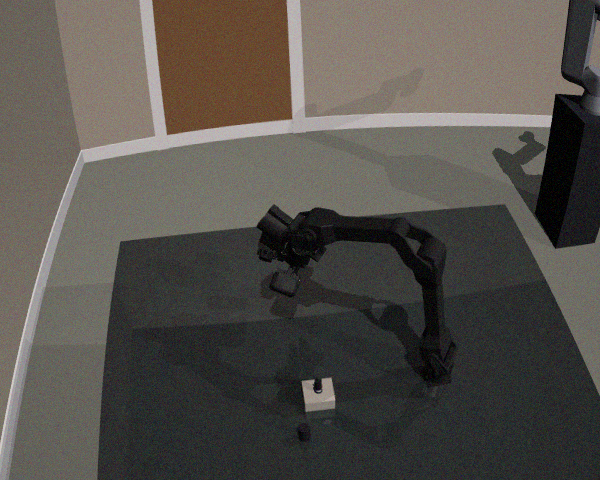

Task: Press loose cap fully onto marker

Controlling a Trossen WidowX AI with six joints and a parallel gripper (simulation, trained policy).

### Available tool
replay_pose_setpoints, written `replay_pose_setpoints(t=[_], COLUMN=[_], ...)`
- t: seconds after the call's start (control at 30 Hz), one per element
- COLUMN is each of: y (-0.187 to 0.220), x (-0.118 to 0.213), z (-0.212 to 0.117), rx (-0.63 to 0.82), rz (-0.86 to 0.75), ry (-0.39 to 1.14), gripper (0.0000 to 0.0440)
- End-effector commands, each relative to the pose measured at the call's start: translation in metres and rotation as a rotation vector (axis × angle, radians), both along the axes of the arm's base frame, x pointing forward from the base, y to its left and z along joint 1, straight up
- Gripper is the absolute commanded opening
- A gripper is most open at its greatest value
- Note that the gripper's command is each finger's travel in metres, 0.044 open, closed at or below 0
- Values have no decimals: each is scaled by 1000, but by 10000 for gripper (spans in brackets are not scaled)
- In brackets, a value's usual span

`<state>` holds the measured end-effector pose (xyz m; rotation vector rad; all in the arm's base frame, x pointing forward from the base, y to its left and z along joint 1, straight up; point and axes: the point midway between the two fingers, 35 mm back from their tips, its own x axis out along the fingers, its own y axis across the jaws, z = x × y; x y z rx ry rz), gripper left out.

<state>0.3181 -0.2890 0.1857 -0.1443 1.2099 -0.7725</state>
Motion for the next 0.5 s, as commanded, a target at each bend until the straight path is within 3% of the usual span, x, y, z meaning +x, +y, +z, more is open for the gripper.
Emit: replay_pose_setpoints(t=[0.0, 0.47], y=[11, 61], x=[11, 47], z=[-1, -15], rx=[22, 124], rz=[12, 55], ry=[-17, -45], gripper=[311, 312])
